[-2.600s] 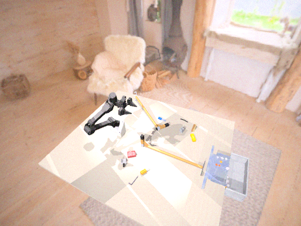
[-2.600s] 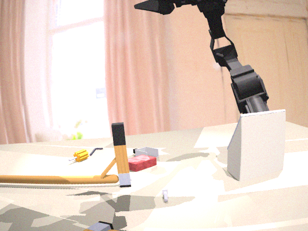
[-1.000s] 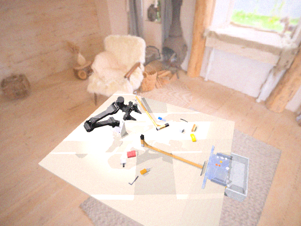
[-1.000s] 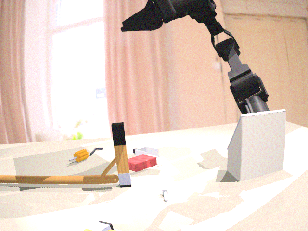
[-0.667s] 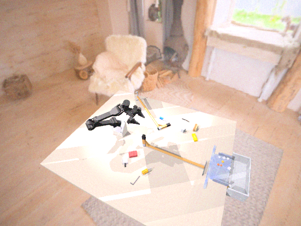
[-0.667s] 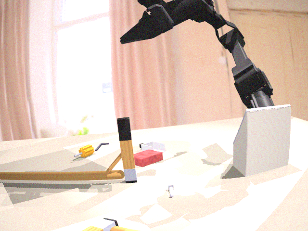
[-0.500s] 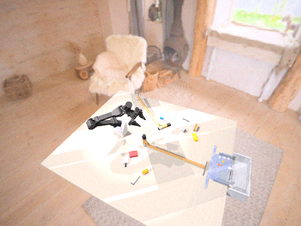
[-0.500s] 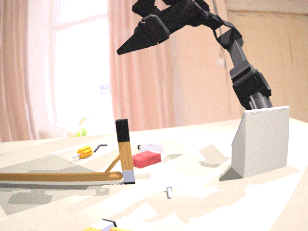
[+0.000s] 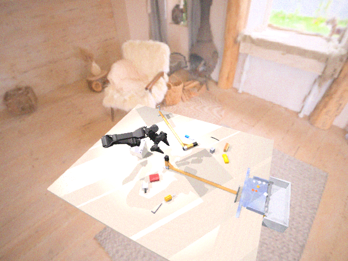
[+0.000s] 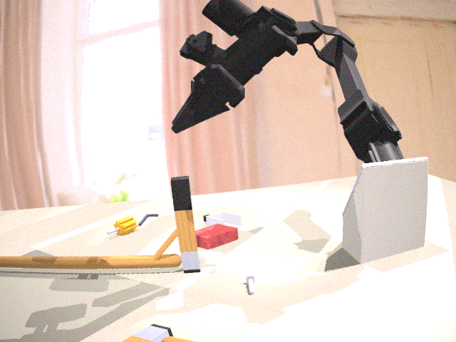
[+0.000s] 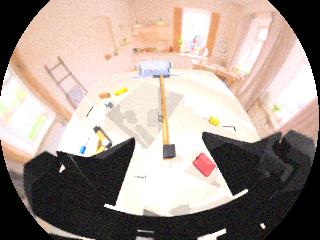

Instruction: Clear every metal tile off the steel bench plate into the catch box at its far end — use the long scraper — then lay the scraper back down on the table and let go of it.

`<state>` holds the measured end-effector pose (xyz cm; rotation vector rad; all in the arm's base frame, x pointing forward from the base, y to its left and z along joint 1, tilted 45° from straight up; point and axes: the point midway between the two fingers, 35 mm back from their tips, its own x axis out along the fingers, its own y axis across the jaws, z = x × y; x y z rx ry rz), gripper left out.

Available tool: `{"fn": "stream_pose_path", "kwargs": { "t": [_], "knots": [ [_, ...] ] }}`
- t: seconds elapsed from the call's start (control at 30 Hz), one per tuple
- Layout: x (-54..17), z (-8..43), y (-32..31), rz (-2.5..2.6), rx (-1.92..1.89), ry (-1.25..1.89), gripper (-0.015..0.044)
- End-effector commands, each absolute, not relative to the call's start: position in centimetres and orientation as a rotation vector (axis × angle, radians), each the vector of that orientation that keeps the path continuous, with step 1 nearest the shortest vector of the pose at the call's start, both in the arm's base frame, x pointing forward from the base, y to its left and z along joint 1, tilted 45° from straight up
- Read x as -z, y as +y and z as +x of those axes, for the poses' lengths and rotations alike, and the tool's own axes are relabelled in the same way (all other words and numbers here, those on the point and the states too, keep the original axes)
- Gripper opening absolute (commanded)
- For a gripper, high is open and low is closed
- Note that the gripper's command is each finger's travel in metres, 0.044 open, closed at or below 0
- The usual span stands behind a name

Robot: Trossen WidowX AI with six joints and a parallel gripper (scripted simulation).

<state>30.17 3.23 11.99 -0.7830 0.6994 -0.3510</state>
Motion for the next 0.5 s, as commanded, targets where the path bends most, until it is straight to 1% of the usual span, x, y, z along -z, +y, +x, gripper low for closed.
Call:
{"fn": "stream_pose_path", "kwargs": {
  "t": [0.0, 0.47],
  "knots": [
    [-10.6, 30.0, 1.8, -0.766, 0.371, 0.754, 0.0440],
    [-7.2, 29.0, -2.5, -0.702, 0.442, 0.908, 0.0440]
  ]
}}
